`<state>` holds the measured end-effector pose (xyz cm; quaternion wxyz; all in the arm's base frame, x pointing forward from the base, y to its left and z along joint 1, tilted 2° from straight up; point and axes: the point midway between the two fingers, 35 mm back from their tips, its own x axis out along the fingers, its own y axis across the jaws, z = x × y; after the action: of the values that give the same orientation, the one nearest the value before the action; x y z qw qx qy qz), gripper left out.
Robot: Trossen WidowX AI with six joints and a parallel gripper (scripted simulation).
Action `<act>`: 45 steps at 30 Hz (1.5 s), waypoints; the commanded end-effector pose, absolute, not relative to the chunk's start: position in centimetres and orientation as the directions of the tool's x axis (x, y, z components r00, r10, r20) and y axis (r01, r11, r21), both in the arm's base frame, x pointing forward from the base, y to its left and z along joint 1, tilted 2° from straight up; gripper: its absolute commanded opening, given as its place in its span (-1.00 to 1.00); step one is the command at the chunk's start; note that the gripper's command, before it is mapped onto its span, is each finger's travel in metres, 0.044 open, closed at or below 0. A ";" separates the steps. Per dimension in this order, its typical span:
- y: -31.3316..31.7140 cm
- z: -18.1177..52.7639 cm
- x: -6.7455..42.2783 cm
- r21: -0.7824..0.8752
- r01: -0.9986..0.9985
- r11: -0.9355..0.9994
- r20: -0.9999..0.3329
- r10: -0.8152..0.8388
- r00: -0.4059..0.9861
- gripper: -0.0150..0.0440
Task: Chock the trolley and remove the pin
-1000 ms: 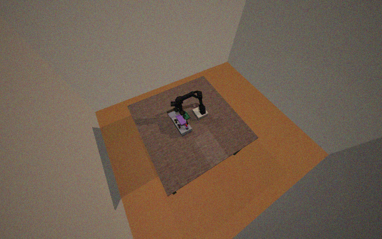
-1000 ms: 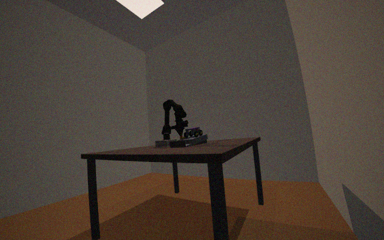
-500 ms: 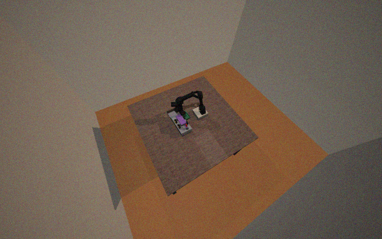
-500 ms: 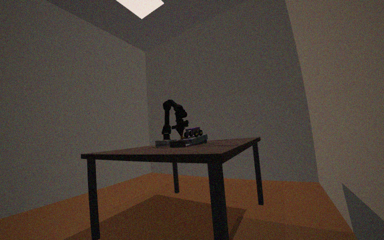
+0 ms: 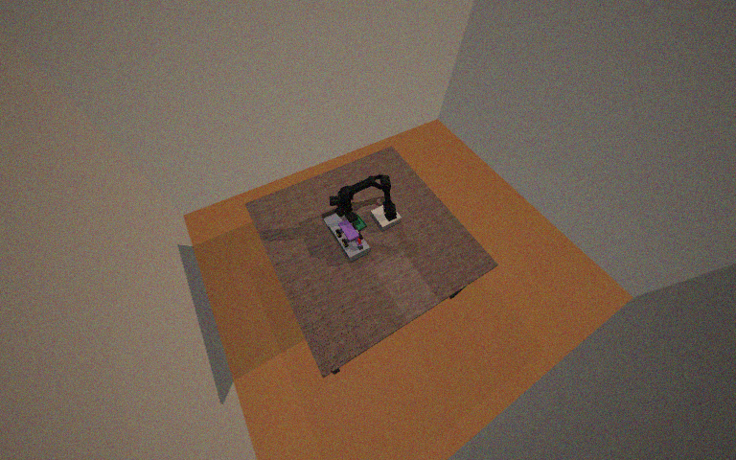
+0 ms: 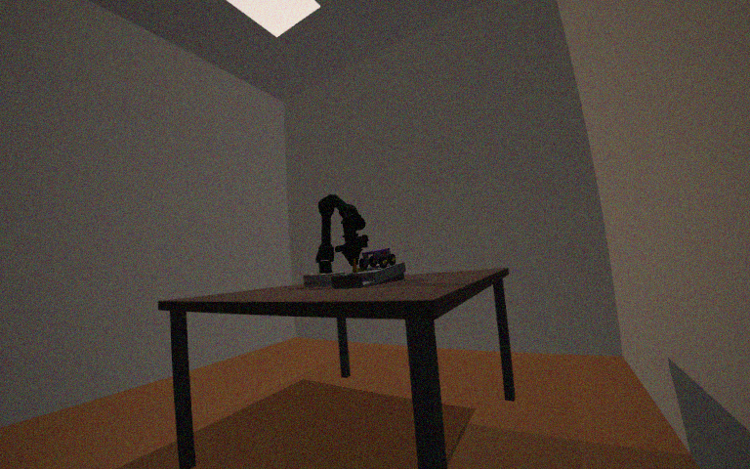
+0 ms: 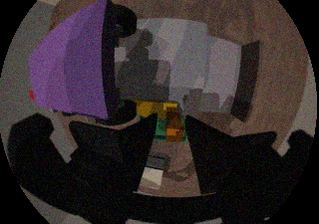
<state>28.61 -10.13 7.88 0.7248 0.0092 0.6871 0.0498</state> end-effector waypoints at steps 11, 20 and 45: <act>-10.5 11.7 28.4 0.088 -0.059 0.994 -0.994 0.091 0.052 0.15; -10.7 12.9 28.3 0.083 -0.054 0.995 -0.995 0.086 0.050 0.33; -2.2 16.0 31.7 0.190 0.656 0.730 -0.982 0.151 0.115 0.15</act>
<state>31.41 -4.02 15.69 0.6978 0.2696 0.6443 -0.1592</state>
